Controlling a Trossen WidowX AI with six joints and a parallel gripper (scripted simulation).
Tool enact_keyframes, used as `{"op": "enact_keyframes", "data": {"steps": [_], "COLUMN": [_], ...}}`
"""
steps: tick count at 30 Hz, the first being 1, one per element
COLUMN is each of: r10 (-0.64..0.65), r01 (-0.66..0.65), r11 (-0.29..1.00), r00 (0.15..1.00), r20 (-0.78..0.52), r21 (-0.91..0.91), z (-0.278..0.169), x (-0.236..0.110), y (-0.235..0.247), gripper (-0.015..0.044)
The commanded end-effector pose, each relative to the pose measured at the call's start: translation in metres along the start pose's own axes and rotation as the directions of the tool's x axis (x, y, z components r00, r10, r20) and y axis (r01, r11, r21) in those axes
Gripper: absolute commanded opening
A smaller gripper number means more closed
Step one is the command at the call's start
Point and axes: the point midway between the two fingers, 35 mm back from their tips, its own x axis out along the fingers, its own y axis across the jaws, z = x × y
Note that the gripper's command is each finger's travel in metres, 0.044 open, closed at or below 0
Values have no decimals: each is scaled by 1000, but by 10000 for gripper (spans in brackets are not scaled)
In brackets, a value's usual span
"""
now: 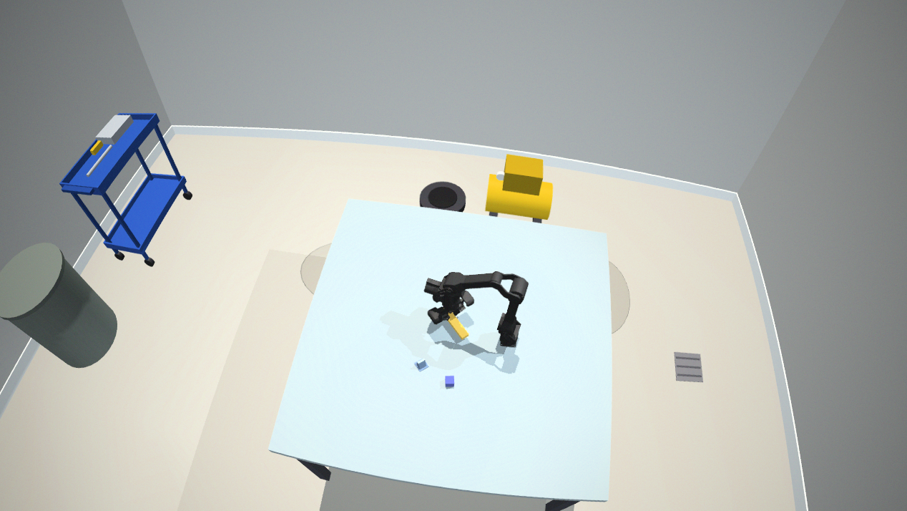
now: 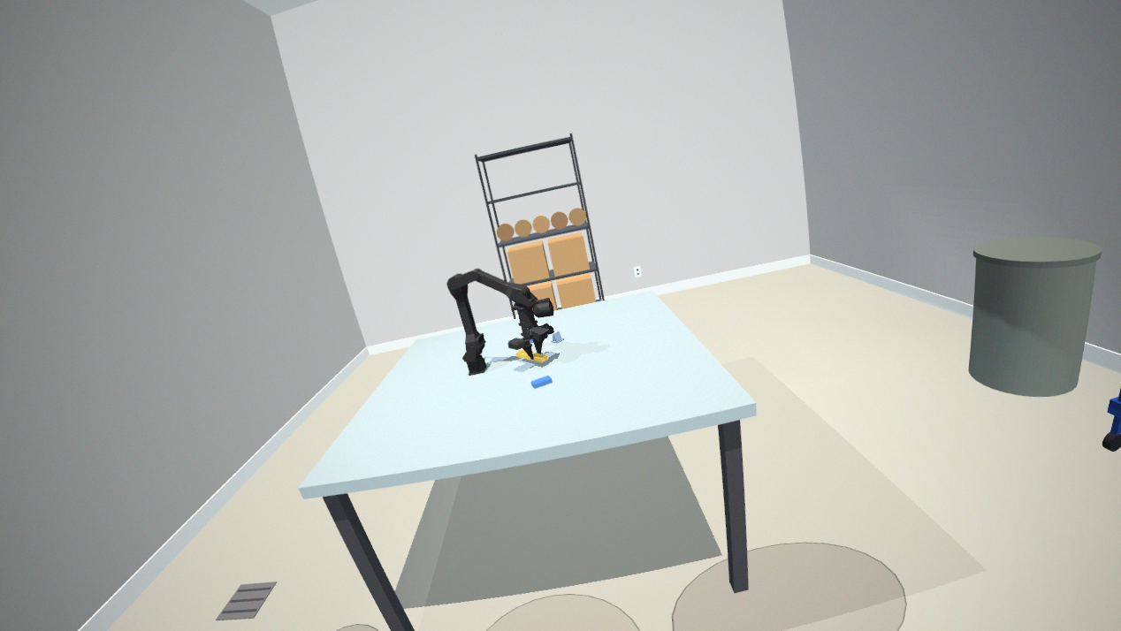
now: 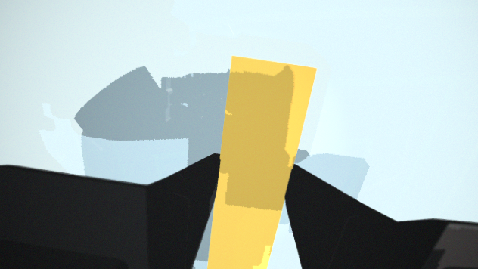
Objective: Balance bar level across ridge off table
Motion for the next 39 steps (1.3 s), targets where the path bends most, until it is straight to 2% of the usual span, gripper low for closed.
{"op": "enact_keyframes", "data": {"steps": [1,25,39], "r10": [3,5,9], "r01": [-3,-5,-9], "r11": [1000,1000,1000], "r00": [1000,1000,1000], "r20": [3,2,2], "r21": [-2,-4,-3], "z": [1,-2,-3], "x": [-10,-69,-75], "y": [1,-1,42], "gripper": [0,0,0]}}
